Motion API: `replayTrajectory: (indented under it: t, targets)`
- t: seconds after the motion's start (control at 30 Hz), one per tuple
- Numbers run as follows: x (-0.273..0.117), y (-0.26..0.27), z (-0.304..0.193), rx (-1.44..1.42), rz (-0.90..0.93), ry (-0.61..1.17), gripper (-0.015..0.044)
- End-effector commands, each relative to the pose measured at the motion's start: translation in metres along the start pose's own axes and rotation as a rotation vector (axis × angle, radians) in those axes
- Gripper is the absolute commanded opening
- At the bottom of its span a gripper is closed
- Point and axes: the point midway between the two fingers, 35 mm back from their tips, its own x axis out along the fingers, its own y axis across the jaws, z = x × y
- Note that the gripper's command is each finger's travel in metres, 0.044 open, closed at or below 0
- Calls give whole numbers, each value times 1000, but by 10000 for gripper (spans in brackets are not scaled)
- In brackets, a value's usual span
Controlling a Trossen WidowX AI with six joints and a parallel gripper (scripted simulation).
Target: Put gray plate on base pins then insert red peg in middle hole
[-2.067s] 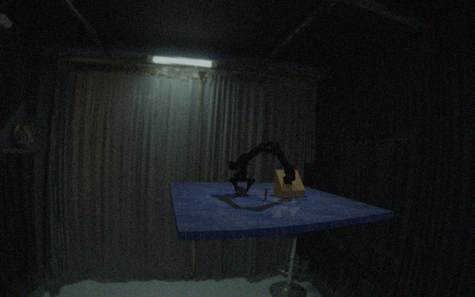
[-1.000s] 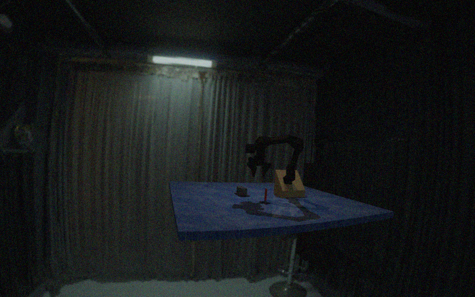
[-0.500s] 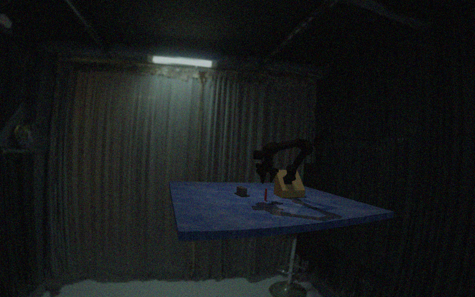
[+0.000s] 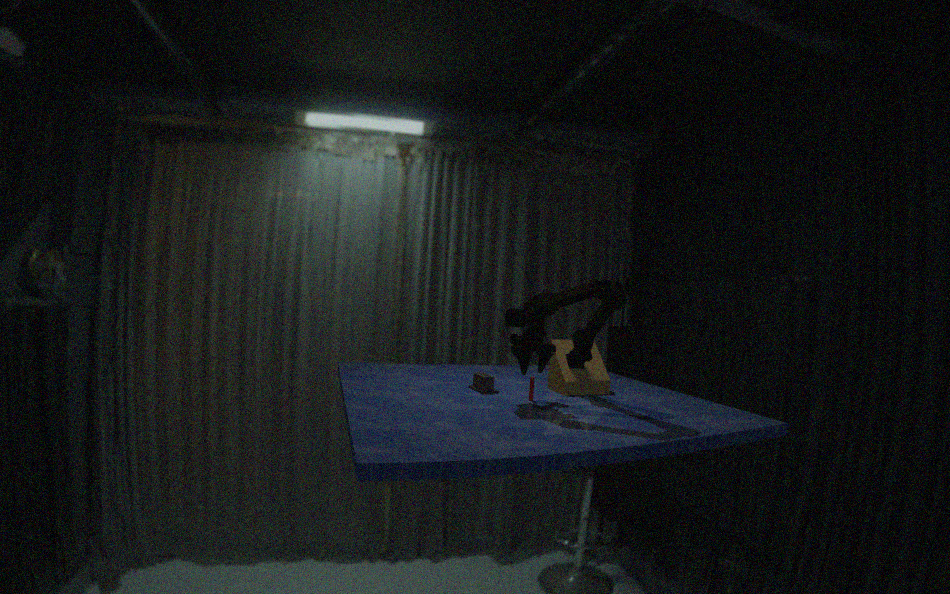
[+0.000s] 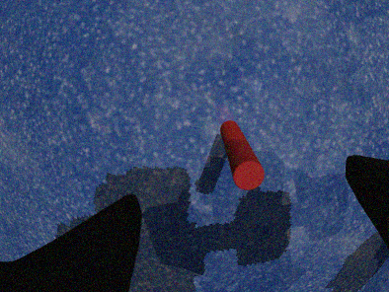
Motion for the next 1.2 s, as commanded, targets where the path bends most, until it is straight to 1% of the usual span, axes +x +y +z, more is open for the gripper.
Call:
replayTrajectory:
  t: [0.0,0.93,1.17]
  targets:
    - [8,-2,-1,9,-5,8,440]
    - [51,-3,-2,9,-3,12,440]
    - [51,-3,-2,9,-3,12,256]
